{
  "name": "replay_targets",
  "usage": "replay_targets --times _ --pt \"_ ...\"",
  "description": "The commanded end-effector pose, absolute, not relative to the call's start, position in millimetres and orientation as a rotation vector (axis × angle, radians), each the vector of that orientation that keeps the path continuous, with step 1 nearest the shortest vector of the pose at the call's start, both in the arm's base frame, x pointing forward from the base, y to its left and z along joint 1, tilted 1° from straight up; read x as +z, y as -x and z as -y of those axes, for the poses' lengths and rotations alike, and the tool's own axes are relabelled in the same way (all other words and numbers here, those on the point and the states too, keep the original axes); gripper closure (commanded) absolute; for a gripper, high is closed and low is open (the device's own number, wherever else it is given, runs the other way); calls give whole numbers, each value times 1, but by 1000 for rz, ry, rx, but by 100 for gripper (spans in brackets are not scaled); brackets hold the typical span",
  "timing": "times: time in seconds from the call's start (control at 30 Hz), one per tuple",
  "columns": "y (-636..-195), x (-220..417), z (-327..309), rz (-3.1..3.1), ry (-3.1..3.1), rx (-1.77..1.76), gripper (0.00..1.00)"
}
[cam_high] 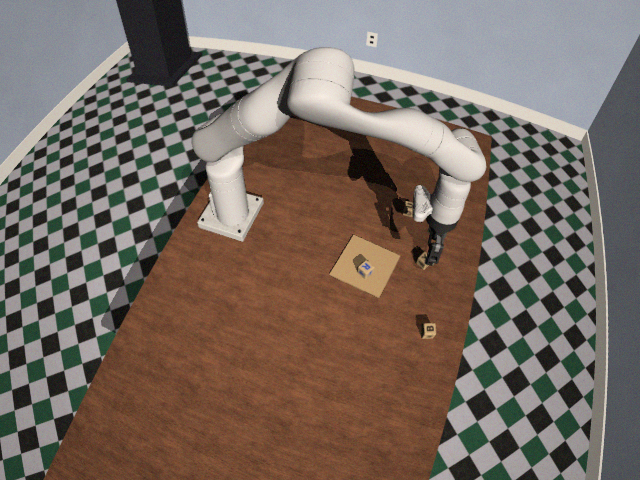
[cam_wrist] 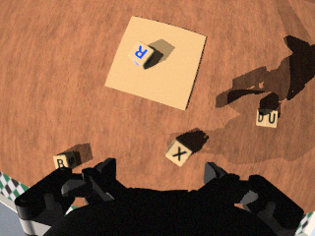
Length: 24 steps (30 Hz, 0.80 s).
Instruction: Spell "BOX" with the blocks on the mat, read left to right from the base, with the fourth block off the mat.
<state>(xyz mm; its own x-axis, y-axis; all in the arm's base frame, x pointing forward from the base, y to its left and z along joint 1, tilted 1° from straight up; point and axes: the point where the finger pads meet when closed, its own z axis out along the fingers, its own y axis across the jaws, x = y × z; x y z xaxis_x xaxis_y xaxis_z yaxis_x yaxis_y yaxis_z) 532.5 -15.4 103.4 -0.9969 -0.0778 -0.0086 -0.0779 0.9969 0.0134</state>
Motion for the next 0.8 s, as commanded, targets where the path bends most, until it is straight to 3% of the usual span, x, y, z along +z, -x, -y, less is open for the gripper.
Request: replay_targets --times 0.0,0.77 --pt "-531 107 20 -3127 114 16 0" --pt "-499 106 35 -3129 113 14 0"
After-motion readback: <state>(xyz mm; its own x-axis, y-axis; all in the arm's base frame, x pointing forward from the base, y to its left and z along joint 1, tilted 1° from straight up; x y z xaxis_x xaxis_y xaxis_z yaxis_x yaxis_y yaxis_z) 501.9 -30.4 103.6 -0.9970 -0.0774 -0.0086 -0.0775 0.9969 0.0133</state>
